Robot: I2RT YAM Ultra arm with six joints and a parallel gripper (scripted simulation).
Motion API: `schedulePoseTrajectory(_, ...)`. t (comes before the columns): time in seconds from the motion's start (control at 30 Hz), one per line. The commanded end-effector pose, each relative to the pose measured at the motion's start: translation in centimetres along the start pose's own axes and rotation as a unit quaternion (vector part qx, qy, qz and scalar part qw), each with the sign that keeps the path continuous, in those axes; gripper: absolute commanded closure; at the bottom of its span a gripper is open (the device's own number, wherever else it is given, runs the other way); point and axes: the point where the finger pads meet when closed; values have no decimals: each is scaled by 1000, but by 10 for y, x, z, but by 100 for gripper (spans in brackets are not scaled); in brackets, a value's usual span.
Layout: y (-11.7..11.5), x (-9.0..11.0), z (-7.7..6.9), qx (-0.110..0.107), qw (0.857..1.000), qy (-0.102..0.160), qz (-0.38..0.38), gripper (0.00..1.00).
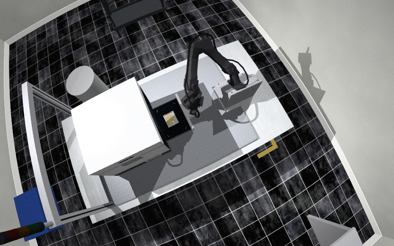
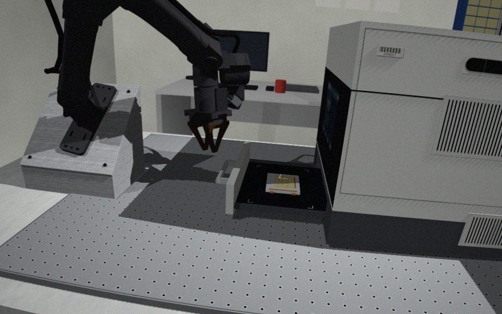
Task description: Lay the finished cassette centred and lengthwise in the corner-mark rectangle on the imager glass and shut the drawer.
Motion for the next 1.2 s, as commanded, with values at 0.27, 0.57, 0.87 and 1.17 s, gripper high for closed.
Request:
schedulePoseTrajectory(0.27,-8,-13,-14,38,980,-74,-180,65)
schedulePoseTrajectory(0.57,-9,-10,-10,51,950,-86,-296,65)
schedulePoseTrajectory(0.87,-17,-19,-17,60,951,-95,-288,65)
schedulePoseTrajectory(1.17,-17,-19,-17,60,951,-95,-288,65)
Point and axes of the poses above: the point where the finger pads meet when closed, its own z axis out along the fingers, its own y axis across the jaws, x = y × z, and after that the axes turned 15 degrees about z, right-handed
